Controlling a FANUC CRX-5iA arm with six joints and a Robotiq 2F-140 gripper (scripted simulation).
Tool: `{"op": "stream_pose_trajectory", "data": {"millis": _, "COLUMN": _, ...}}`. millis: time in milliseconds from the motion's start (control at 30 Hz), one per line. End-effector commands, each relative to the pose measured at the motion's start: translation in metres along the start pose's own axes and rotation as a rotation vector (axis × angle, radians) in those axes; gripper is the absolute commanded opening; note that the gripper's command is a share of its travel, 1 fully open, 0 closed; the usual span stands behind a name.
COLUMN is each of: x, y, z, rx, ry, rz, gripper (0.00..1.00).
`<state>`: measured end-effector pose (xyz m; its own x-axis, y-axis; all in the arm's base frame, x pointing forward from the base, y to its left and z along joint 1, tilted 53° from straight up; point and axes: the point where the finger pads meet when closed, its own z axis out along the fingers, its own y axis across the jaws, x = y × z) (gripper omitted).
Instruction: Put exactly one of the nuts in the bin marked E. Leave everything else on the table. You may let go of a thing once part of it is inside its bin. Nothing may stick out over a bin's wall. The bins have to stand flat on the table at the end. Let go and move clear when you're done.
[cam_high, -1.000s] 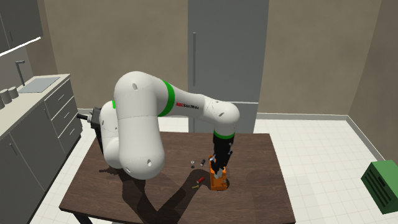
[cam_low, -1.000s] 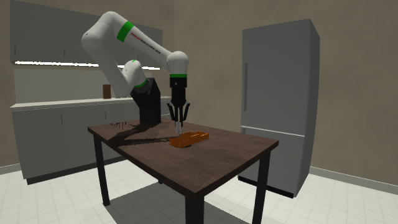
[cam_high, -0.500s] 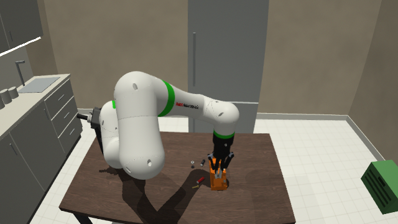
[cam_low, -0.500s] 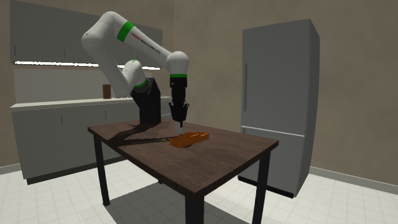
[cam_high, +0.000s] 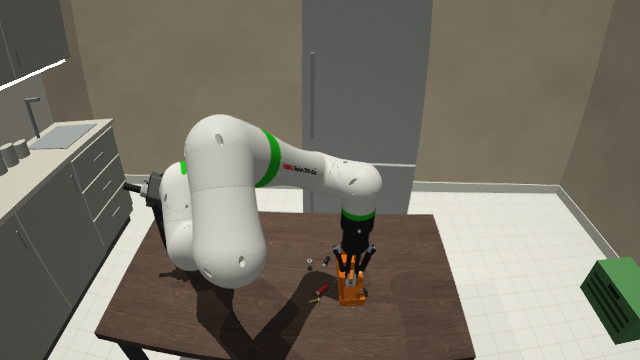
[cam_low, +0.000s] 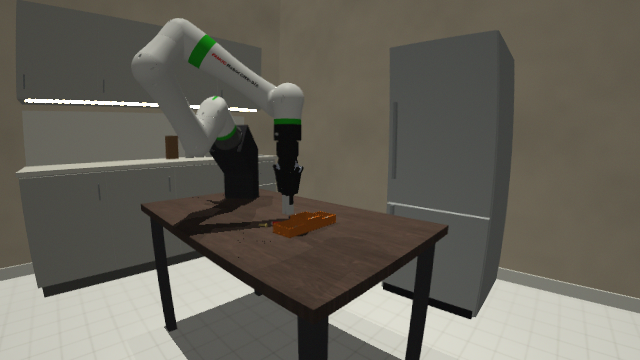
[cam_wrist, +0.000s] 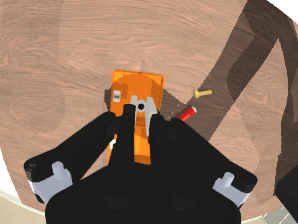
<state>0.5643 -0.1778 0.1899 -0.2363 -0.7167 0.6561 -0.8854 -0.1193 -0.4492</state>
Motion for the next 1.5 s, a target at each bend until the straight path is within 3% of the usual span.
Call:
{"op": "stream_pose_trajectory", "data": {"millis": 0, "x": 0.0, "y": 0.0, "z": 0.0, "rx": 0.0, "ry": 0.0, "rz": 0.0, "gripper": 0.07}}
{"op": "stream_pose_trajectory", "data": {"millis": 1033, "x": 0.0, "y": 0.0, "z": 0.051, "rx": 0.0, "ry": 0.0, "rz": 0.0, "gripper": 0.07}}
{"op": "stream_pose_trajectory", "data": {"millis": 1467, "x": 0.0, "y": 0.0, "z": 0.051, "rx": 0.0, "ry": 0.0, "rz": 0.0, "gripper": 0.07}}
